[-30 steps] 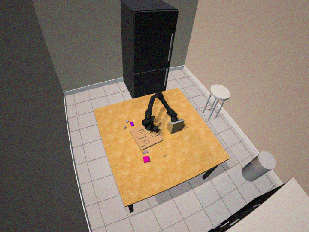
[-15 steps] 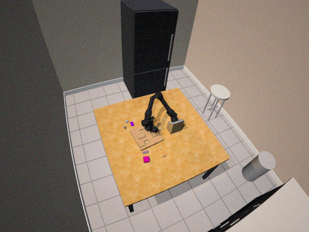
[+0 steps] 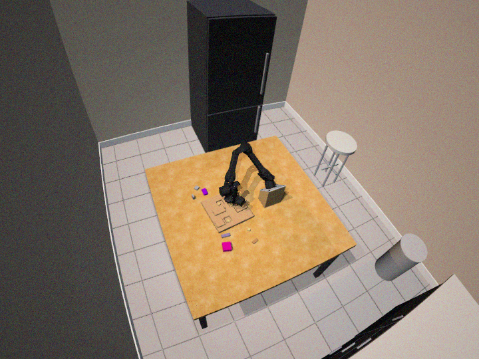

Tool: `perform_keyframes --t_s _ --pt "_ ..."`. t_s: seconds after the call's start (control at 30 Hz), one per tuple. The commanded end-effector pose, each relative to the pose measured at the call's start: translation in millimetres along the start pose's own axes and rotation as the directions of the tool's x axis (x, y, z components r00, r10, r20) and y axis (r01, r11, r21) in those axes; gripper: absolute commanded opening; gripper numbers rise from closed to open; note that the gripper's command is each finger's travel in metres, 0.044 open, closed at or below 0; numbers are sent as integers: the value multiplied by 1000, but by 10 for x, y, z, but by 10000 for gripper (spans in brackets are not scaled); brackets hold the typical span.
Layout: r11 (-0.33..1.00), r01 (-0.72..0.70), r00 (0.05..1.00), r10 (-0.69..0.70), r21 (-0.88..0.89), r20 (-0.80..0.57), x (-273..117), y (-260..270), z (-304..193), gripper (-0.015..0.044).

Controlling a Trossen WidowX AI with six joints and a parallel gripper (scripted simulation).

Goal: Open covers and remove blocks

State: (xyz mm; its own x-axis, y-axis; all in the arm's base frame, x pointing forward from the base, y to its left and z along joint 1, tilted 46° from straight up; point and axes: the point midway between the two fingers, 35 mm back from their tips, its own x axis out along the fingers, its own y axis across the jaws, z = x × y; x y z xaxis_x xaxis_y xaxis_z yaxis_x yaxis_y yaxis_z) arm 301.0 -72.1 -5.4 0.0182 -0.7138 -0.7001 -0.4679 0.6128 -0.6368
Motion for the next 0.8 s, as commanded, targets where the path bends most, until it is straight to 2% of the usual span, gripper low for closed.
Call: perform_keyframes --t_s 0.0,0.77 --pt "1000 3 1000 -3 -5 -1 4 0 -4 144" --pt "1000 3 1000 -3 -5 -1 105 2 -3 144"
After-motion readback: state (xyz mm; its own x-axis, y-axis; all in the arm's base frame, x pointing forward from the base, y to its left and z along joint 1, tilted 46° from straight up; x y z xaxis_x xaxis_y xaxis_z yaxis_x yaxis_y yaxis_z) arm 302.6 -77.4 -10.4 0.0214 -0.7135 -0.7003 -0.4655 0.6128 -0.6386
